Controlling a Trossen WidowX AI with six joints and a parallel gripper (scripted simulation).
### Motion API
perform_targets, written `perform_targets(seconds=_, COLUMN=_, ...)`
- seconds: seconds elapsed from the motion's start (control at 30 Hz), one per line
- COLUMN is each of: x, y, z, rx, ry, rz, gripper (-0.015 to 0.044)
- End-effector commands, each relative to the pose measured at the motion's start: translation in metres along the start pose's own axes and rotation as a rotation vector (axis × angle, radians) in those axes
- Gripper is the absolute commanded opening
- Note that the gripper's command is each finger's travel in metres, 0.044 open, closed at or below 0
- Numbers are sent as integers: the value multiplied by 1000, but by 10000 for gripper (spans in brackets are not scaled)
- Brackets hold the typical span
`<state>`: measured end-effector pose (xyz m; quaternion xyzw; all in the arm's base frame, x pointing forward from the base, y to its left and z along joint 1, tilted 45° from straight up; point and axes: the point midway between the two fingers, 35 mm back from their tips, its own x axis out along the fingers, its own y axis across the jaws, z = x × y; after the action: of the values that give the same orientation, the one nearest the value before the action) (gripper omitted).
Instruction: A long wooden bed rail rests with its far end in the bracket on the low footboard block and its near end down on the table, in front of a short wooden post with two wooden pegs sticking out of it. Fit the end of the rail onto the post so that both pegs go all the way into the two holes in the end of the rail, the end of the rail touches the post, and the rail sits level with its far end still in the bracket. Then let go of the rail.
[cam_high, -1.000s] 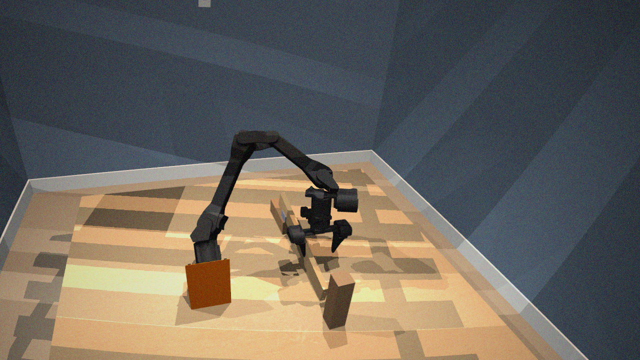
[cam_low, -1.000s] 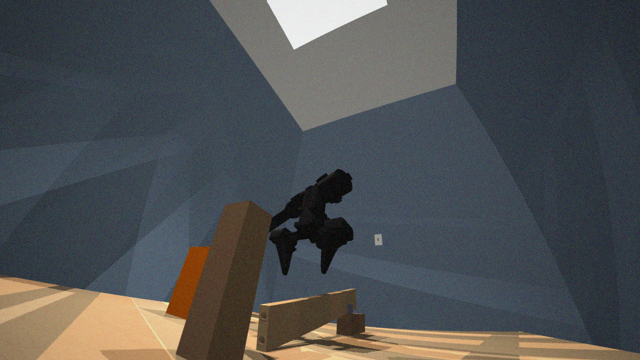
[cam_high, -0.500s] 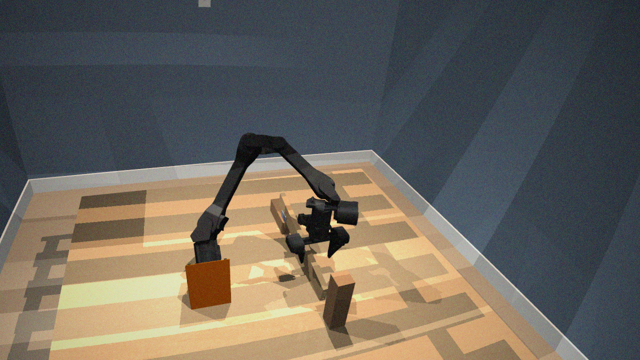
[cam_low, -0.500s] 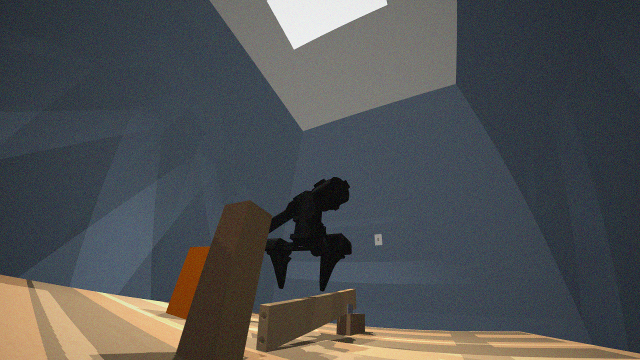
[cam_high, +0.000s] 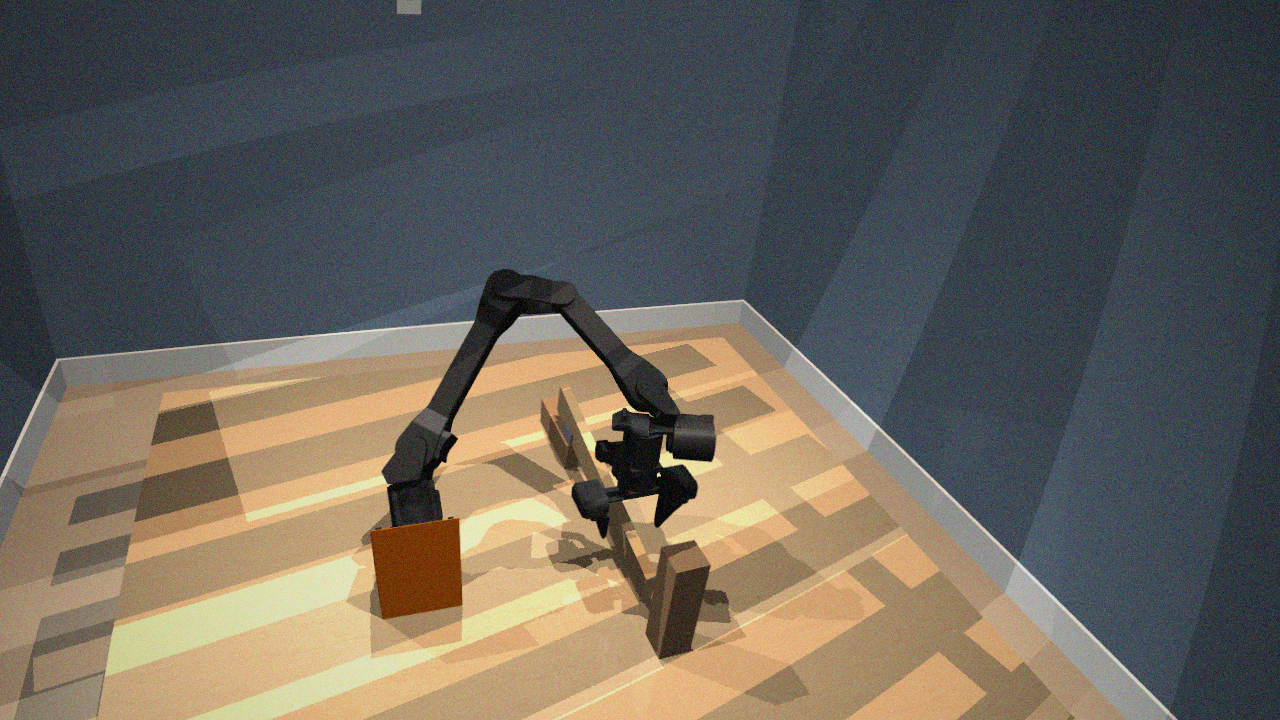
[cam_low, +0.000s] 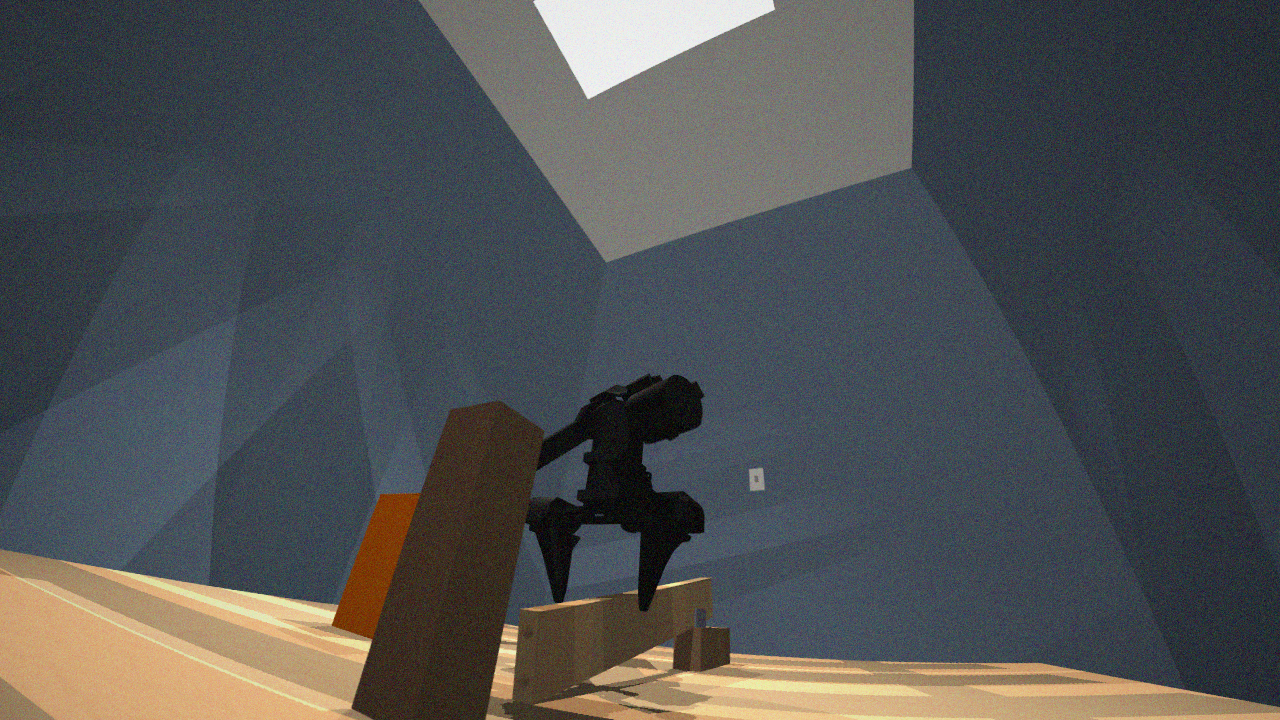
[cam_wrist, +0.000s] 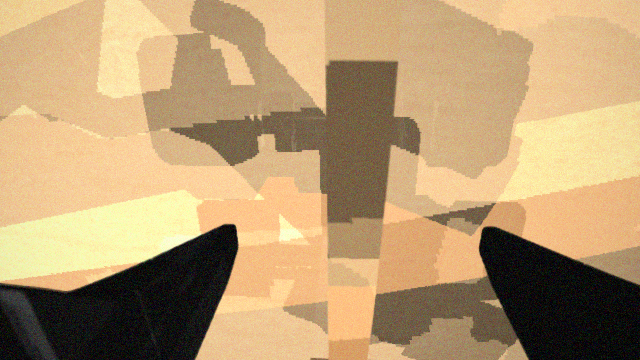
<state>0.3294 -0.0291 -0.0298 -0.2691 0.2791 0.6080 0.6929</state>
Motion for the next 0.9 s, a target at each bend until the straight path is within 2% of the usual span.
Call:
perform_targets(seconds=0.0, x=7, y=0, z=0, rx=5, ry=-6, rz=-1, gripper=440)
perform_targets(seconds=0.8, x=43, y=2, z=2, rx=5, ry=-10, rz=-1, gripper=440)
perform_targets(seconds=0.87, x=43, y=2, z=2, rx=5, ry=-10, rz=-1, gripper=387)
